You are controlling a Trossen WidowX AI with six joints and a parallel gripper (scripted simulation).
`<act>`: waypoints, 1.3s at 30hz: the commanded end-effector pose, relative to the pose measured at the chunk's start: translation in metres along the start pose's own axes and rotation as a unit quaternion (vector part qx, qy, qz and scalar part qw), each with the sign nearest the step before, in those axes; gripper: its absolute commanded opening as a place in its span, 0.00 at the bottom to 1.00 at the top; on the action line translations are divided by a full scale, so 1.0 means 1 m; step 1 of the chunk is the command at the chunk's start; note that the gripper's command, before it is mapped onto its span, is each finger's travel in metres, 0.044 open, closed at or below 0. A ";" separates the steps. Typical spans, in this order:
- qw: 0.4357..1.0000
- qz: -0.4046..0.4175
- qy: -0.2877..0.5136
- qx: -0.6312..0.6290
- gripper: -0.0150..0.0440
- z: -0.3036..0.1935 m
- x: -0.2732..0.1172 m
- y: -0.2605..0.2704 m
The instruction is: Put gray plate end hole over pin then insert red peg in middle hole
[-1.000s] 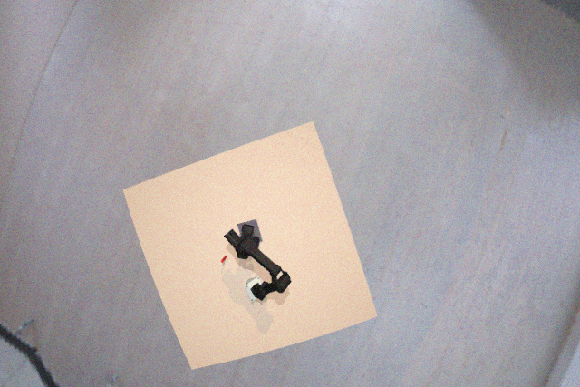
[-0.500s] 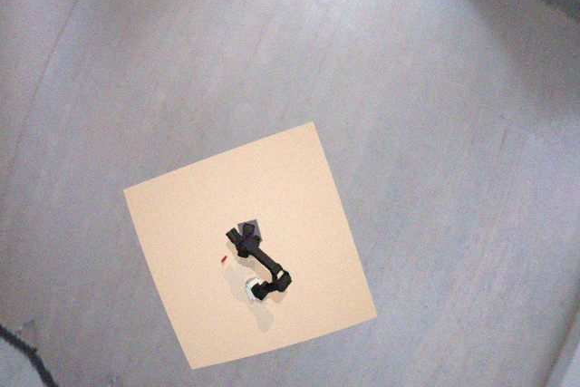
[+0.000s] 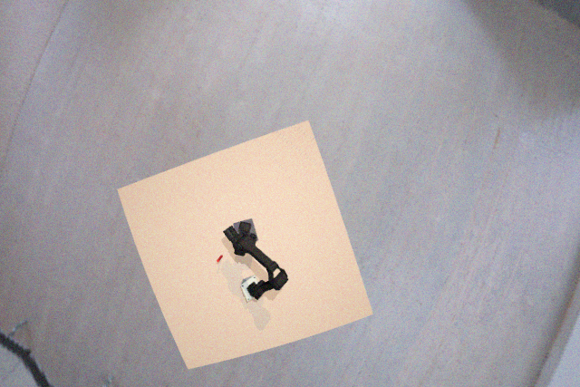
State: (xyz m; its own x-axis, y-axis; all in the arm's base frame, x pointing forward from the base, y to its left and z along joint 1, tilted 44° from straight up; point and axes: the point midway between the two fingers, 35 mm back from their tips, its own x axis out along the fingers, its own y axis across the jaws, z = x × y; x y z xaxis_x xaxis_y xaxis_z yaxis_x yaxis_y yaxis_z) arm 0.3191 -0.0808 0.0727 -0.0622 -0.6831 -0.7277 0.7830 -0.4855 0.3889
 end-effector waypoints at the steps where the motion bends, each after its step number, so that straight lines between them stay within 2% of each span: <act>1: 1.000 0.001 0.000 0.000 0.25 0.000 -0.001 0.000; 6: 1.000 0.001 0.000 0.000 0.25 0.000 -0.001 0.000; 23: 1.000 0.001 0.000 0.000 1.00 0.000 -0.001 0.000; 28: 1.000 0.001 0.002 -0.003 1.00 -0.002 -0.010 0.001; 35: 0.999 0.012 0.008 -0.036 1.00 -0.003 -0.108 0.000; 39: 0.999 0.014 0.008 -0.039 1.00 -0.004 -0.118 0.002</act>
State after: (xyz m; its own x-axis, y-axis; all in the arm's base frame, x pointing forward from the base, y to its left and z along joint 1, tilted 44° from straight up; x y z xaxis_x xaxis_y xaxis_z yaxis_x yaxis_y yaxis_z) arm 0.3306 -0.0097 0.1462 -0.0231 -0.6877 -0.7256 0.8270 -0.4210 0.3727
